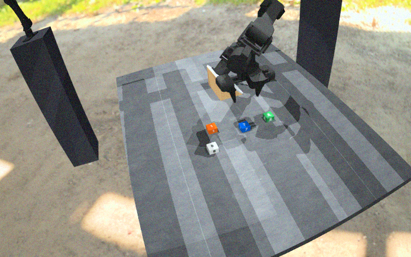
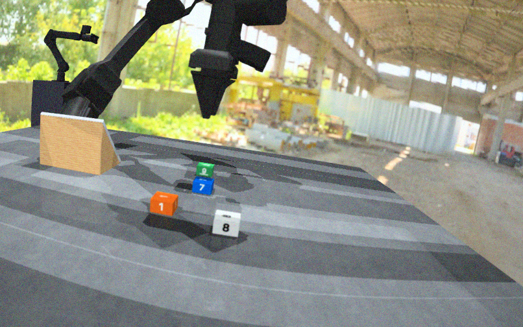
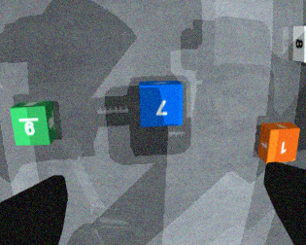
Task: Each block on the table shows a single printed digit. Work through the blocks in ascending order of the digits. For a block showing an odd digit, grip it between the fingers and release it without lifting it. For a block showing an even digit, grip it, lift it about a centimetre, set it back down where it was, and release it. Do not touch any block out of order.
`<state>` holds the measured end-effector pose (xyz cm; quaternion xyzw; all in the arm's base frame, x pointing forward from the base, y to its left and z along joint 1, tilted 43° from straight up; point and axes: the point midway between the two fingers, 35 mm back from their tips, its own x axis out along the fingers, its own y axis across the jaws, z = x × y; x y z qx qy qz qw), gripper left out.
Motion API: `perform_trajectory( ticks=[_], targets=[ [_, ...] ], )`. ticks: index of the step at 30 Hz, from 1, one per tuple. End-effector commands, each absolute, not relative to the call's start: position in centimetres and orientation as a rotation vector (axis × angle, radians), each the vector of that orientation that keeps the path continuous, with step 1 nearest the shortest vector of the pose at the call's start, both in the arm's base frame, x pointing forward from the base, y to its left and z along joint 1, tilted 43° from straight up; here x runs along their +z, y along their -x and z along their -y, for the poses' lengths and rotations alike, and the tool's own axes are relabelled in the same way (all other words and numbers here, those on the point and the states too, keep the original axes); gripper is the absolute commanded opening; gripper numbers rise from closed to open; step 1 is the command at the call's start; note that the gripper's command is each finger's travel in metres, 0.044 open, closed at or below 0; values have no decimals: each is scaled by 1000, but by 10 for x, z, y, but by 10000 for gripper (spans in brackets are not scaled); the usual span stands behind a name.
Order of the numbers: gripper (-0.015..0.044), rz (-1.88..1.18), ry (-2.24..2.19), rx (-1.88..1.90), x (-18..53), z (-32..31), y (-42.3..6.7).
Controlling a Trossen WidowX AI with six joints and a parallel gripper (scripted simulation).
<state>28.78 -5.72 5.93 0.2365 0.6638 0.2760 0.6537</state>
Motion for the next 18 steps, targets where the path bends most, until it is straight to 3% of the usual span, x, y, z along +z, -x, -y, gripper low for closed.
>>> perform_trajectory(
  ticks=[1, 7, 18],
  targets=[
    [400, -1508, -545, 624, 60, 56, -288],
    [400, -1512, -540, 621, 63, 53, -287],
    [400, -1508, -550, 628, 130, -19, -273]
  ],
)
